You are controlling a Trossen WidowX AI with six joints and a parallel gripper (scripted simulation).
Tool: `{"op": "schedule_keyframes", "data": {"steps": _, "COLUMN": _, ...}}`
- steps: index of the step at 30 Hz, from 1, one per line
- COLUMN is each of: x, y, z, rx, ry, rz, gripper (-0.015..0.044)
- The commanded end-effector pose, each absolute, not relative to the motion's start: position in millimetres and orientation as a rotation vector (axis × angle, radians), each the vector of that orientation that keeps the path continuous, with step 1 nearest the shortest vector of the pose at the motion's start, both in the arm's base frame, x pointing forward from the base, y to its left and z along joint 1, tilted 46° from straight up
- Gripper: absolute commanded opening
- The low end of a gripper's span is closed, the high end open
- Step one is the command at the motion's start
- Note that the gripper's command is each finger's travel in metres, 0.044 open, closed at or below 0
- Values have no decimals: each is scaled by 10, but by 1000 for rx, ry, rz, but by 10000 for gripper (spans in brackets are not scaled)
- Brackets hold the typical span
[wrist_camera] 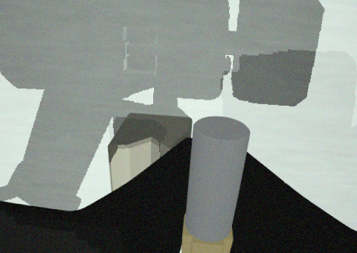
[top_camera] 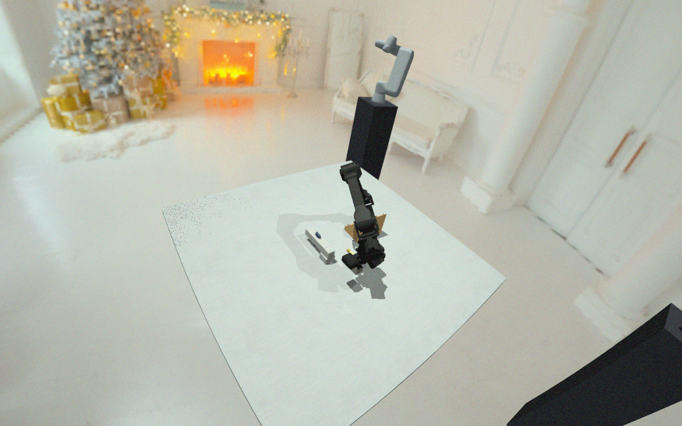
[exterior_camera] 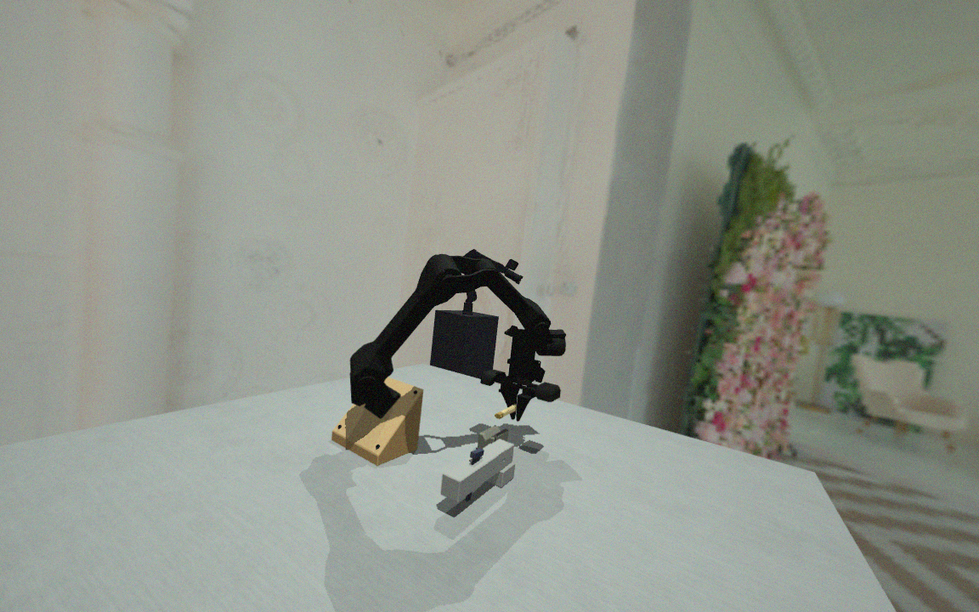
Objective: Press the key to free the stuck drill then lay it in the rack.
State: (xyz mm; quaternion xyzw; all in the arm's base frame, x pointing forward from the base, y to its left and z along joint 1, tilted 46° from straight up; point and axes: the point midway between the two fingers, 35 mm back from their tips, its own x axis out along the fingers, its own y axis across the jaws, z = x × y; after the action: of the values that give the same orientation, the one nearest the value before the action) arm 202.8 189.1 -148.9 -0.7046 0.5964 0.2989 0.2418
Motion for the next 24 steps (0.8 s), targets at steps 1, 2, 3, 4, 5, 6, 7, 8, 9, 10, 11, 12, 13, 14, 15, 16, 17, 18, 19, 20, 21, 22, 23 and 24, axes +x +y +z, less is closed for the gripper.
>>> {"op": "schedule_keyframes", "data": {"steps": 1, "x": 1946, "y": 1862, "z": -1503, "rx": -1922, "ry": 1641, "rz": 816, "gripper": 0}}
{"op": "schedule_keyframes", "data": {"steps": 2, "x": 1932, "y": 1860, "z": -1506, "rx": -1922, "ry": 1641, "rz": 816, "gripper": 0}}
{"op": "schedule_keyframes", "data": {"steps": 3, "x": 1918, "y": 1857, "z": -1508, "rx": -1922, "ry": 1641, "rz": 816, "gripper": 0}}
{"op": "schedule_keyframes", "data": {"steps": 4, "x": 1904, "y": 1855, "z": -1511, "rx": -1922, "ry": 1641, "rz": 816, "gripper": 0}}
{"op": "schedule_keyframes", "data": {"steps": 5, "x": 1890, "y": 1852, "z": -1514, "rx": -1922, "ry": 1641, "rz": 817, "gripper": 0}}
{"op": "schedule_keyframes", "data": {"steps": 6, "x": 1877, "y": 1849, "z": -1516, "rx": -1922, "ry": 1641, "rz": 817, "gripper": 0}}
{"op": "schedule_keyframes", "data": {"steps": 7, "x": 1863, "y": 1846, "z": -1519, "rx": -1922, "ry": 1641, "rz": 817, "gripper": 0}}
{"op": "schedule_keyframes", "data": {"steps": 8, "x": 1850, "y": 1842, "z": -1521, "rx": -1922, "ry": 1641, "rz": 817, "gripper": 0}}
{"op": "schedule_keyframes", "data": {"steps": 9, "x": 1837, "y": 1838, "z": -1523, "rx": -1922, "ry": 1641, "rz": 817, "gripper": 0}}
{"op": "schedule_keyframes", "data": {"steps": 10, "x": 1823, "y": 1833, "z": -1526, "rx": -1922, "ry": 1641, "rz": 817, "gripper": 0}}
{"op": "schedule_keyframes", "data": {"steps": 11, "x": 1811, "y": 1828, "z": -1528, "rx": -1922, "ry": 1641, "rz": 817, "gripper": 0}}
{"op": "schedule_keyframes", "data": {"steps": 12, "x": 1798, "y": 1823, "z": -1530, "rx": -1922, "ry": 1641, "rz": 817, "gripper": 0}}
{"op": "schedule_keyframes", "data": {"steps": 13, "x": 1785, "y": 1818, "z": -1532, "rx": -1922, "ry": 1641, "rz": 818, "gripper": 0}}
{"op": "schedule_keyframes", "data": {"steps": 14, "x": 1773, "y": 1811, "z": -1534, "rx": -1922, "ry": 1642, "rz": 818, "gripper": 0}}
{"op": "schedule_keyframes", "data": {"steps": 15, "x": 1761, "y": 1805, "z": -1536, "rx": -1922, "ry": 1642, "rz": 818, "gripper": 0}}
{"op": "schedule_keyframes", "data": {"steps": 16, "x": 1750, "y": 1798, "z": -1537, "rx": -1922, "ry": 1642, "rz": 818, "gripper": 0}}
{"op": "schedule_keyframes", "data": {"steps": 17, "x": 1738, "y": 1790, "z": -1538, "rx": -1922, "ry": 1642, "rz": 818, "gripper": 0}}
{"op": "schedule_keyframes", "data": {"steps": 18, "x": 1745, "y": 1790, "z": -1542, "rx": -1922, "ry": 1642, "rz": 818, "gripper": 0}}
{"op": "schedule_keyframes", "data": {"steps": 19, "x": 1757, "y": 1784, "z": -1554, "rx": -1922, "ry": 1642, "rz": 818, "gripper": 0}}
{"op": "schedule_keyframes", "data": {"steps": 20, "x": 1766, "y": 1772, "z": -1569, "rx": -1922, "ry": 1642, "rz": 817, "gripper": 0}}
{"op": "schedule_keyframes", "data": {"steps": 21, "x": 1775, "y": 1755, "z": -1590, "rx": -1922, "ry": 1642, "rz": 817, "gripper": 0}}
{"op": "schedule_keyframes", "data": {"steps": 22, "x": 1780, "y": 1746, "z": -1603, "rx": -1922, "ry": 1642, "rz": 817, "gripper": 0}}
{"op": "schedule_keyframes", "data": {"steps": 23, "x": 1784, "y": 1742, "z": -1613, "rx": -1922, "ry": 1642, "rz": 817, "gripper": 0}}
{"op": "schedule_keyframes", "data": {"steps": 24, "x": 1787, "y": 1737, "z": -1622, "rx": -1922, "ry": 1642, "rz": 817, "gripper": 0}}
